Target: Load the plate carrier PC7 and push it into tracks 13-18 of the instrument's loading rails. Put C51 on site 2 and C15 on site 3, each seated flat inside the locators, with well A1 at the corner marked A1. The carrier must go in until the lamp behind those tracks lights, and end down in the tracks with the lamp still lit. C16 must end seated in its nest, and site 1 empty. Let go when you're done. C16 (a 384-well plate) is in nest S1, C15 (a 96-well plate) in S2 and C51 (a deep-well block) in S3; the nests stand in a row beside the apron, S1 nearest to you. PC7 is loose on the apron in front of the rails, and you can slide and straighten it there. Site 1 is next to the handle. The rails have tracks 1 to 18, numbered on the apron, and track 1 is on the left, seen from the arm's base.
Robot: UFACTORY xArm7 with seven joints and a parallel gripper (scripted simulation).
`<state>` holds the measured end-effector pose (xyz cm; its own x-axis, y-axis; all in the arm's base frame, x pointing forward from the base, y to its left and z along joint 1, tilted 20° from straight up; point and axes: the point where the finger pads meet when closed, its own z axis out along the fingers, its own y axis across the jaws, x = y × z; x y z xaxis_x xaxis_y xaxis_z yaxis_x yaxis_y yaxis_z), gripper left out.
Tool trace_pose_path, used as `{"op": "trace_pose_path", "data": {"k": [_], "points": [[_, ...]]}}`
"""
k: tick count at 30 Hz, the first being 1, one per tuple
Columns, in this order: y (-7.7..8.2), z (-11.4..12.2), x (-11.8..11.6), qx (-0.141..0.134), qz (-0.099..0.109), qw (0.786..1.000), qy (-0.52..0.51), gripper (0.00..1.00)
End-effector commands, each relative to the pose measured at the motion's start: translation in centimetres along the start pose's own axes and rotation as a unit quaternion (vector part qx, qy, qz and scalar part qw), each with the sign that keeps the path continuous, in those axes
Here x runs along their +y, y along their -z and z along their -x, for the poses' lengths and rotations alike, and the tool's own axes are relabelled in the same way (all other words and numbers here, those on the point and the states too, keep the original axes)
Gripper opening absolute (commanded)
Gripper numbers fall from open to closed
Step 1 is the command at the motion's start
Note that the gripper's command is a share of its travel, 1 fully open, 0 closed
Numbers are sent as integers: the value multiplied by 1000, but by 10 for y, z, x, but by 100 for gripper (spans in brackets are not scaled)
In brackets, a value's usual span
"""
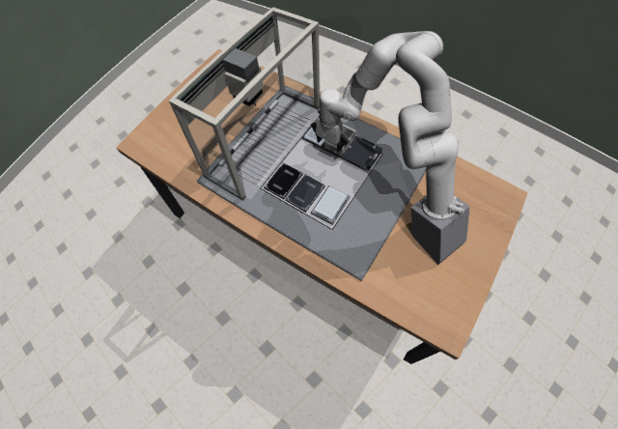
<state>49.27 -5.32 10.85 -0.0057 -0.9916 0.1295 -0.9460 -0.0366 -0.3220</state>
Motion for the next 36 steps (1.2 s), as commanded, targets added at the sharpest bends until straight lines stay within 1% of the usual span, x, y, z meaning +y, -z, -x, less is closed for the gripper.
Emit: {"op": "trace_pose_path", "data": {"k": [1, 12, 22, 23, 25, 36], "points": [[9, 0, -2, -1, -1, 1000, 0, 100], [24, 0, -2, -1, -1, 1000, 0, 100], [24, 0, -2, -1, -1, 1000, 0, 100], [24, -5, -2, -1, -1, 1000, 0, 100], [24, -5, -2, -1, -1, 1000, 0, 100], [24, -61, -2, -1, -1, 1000, 0, 100]]}}
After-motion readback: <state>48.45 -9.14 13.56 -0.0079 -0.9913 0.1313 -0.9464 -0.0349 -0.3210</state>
